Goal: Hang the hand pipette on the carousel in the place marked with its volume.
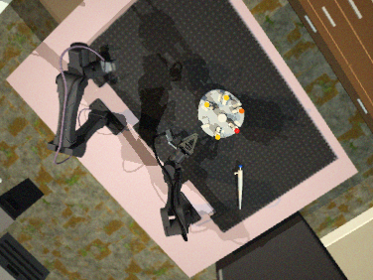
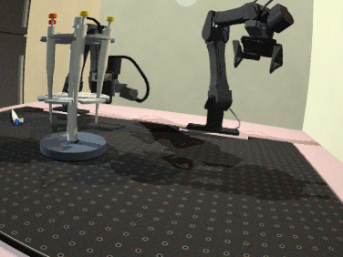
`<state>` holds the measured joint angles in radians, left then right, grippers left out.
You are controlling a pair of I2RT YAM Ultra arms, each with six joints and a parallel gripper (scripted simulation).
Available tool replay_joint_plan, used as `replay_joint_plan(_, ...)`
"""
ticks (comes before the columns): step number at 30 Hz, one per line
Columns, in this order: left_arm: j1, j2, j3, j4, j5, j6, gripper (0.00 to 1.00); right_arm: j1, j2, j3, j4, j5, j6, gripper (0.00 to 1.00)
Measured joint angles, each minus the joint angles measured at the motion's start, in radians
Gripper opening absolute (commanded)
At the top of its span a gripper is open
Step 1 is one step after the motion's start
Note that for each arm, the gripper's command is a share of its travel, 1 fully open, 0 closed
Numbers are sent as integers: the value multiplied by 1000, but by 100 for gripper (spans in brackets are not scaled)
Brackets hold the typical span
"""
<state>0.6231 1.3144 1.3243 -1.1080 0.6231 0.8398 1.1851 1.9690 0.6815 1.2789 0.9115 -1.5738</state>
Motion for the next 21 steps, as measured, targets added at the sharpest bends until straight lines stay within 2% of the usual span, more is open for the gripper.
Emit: replay_joint_plan(21, 0, 0, 0, 0, 0, 0, 100, -10, 0, 10, -13, -14, 0, 49)
